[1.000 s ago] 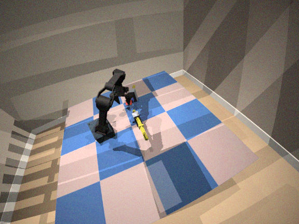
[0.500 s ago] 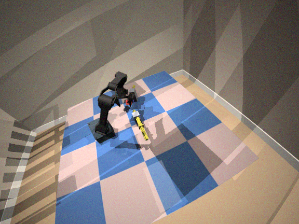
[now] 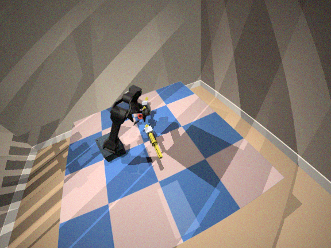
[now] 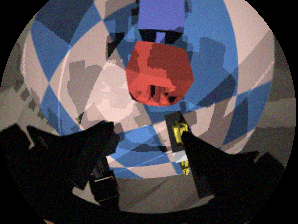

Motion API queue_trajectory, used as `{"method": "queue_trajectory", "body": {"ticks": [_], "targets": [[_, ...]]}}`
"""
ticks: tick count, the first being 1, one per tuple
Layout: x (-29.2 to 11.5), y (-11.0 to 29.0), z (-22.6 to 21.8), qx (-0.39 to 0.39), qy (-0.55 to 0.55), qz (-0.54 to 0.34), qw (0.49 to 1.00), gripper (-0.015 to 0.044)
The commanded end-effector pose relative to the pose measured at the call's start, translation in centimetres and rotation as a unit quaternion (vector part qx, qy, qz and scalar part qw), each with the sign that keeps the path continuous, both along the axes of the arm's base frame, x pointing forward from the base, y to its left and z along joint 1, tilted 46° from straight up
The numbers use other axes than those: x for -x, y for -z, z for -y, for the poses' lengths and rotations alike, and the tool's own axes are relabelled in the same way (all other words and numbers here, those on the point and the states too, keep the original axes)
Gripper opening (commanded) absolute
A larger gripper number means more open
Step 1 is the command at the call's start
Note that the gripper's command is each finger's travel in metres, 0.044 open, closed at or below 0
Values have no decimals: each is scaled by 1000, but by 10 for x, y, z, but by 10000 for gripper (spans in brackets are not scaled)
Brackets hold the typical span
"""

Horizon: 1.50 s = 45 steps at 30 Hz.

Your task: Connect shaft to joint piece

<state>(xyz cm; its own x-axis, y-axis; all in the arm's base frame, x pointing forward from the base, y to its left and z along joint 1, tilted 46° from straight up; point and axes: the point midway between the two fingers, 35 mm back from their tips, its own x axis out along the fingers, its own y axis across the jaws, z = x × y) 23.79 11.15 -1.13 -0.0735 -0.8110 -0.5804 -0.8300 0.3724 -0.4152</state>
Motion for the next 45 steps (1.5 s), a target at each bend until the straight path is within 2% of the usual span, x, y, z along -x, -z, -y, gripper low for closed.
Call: {"method": "queue_trajectory", "body": {"ticks": [1, 16, 37, 45], "targets": [[-5, 6, -5, 4, -2, -3, 1000, 440], [-27, 32, -30, 3, -2, -2, 1000, 440], [-26, 49, -6, 3, -2, -2, 1000, 440], [-26, 49, -6, 3, -2, -2, 1000, 230]]}}
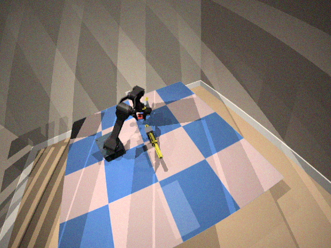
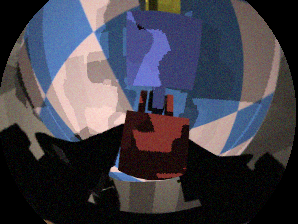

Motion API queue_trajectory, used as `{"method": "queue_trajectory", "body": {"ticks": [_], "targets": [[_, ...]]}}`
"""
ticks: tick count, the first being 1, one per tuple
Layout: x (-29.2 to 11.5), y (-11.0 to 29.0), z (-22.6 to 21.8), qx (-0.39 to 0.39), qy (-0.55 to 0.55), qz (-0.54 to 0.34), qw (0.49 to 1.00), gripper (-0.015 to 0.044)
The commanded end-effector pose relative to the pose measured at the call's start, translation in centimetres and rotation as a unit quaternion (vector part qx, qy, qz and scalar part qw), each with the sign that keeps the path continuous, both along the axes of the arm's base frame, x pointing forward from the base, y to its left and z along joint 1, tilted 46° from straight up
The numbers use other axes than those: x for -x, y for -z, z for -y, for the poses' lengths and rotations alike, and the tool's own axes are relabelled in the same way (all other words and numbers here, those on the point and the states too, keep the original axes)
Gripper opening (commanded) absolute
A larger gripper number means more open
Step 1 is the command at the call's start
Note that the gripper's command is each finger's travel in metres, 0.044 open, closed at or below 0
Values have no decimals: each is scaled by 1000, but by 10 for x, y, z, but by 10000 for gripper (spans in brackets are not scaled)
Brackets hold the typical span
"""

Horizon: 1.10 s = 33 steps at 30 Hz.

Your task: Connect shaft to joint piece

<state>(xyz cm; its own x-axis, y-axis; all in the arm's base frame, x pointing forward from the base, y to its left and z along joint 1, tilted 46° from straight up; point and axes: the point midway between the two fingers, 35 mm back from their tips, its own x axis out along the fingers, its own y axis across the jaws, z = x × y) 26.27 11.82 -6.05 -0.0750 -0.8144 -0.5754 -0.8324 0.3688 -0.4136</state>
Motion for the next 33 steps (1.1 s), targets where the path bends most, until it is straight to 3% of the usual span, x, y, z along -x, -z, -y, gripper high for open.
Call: {"method": "queue_trajectory", "body": {"ticks": [1, 2, 33], "targets": [[-1, 0, 1, 0, -1, 0, 1000, 204], [-1, 0, 1, 0, -1, 0, 1000, 182], [-1, 0, 1, 0, -1, 0, 1000, 182]]}}
